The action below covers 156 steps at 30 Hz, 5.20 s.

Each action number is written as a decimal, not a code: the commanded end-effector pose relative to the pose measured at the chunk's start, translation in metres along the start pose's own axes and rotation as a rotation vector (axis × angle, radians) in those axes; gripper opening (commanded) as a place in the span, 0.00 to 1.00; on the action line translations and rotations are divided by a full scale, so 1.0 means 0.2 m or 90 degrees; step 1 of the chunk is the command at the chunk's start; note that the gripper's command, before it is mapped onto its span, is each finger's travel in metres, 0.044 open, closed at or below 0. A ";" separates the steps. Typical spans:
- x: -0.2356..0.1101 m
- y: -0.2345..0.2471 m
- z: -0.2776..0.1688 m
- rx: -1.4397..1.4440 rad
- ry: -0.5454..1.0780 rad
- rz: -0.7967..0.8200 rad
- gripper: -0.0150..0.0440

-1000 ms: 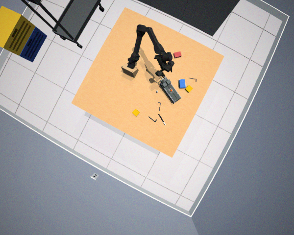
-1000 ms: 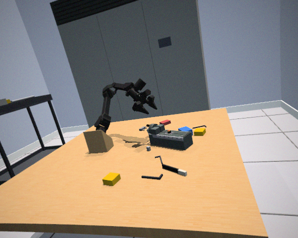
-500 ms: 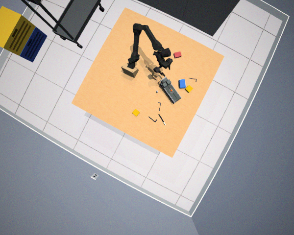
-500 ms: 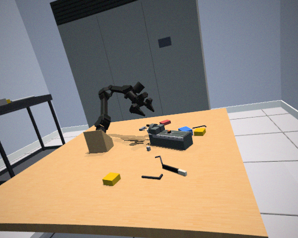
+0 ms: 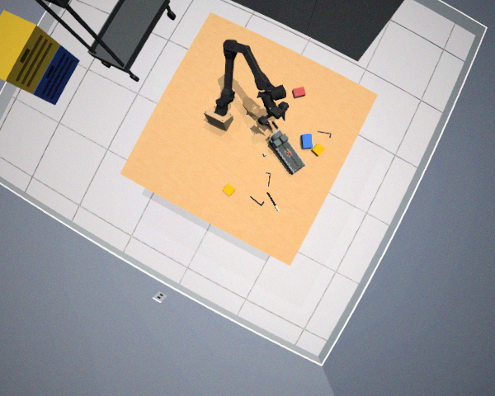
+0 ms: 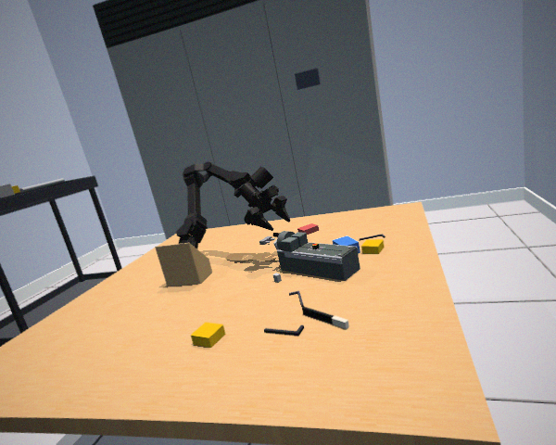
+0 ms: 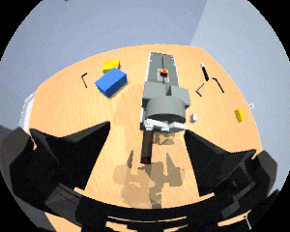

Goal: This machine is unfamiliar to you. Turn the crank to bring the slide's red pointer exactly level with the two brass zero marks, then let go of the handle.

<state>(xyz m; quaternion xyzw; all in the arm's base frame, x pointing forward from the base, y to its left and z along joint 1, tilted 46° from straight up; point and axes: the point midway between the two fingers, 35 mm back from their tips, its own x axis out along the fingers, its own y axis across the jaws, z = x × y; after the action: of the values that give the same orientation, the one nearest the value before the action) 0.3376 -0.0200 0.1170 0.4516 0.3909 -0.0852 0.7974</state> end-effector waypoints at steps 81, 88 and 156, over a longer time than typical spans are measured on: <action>0.24 0.00 -0.26 0.004 0.006 -0.003 0.25; 0.26 -0.01 -0.27 0.005 0.006 -0.003 0.25; 0.33 -0.08 -0.35 0.005 0.006 -0.003 0.25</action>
<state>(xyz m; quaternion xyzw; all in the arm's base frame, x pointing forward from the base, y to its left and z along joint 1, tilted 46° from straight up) 0.3388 0.0400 0.0443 0.4548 0.3904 -0.0840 0.7960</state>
